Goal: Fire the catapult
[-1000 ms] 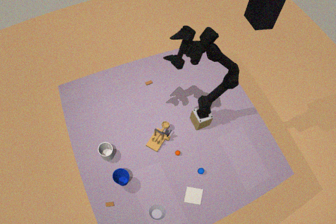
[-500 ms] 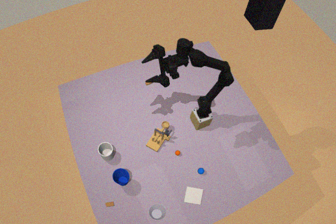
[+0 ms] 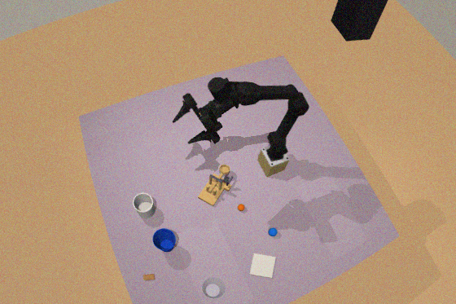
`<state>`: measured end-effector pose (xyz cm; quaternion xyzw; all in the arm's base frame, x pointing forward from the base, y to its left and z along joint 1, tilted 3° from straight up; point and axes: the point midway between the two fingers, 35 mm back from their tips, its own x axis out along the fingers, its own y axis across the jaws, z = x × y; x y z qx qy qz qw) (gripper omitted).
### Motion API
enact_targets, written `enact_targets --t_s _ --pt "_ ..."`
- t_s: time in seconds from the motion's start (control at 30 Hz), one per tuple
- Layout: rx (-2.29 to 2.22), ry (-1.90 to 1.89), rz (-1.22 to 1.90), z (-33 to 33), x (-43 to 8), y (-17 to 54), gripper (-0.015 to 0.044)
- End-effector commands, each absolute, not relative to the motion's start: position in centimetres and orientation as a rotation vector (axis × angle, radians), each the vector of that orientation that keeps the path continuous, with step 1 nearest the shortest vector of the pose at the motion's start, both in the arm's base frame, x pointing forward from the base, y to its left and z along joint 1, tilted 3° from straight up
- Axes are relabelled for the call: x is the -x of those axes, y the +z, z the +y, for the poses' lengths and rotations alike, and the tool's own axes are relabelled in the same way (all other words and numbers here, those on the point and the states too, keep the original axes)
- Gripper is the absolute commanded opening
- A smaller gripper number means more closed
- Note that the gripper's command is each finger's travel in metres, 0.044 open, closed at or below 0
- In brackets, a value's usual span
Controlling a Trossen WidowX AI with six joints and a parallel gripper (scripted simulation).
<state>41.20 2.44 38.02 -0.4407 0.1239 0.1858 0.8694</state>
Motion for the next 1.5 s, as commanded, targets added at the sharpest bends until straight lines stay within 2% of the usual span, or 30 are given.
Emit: enact_targets --t_s 0.0,0.53,1.13,1.33,1.47 --pt "0.864 0.433 0.374 3.1 -42.0 34.2 0.0440" --pt "0.678 0.569 0.891 6.4 -41.1 18.6 0.0440" --pt "0.610 0.581 1.493 8.3 -33.7 5.1 0.0440" --pt "0.611 0.578 1.514 8.2 -33.3 4.5 0.0440" --pt "0.611 0.578 1.514 7.8 -33.2 0.3 0.0440"
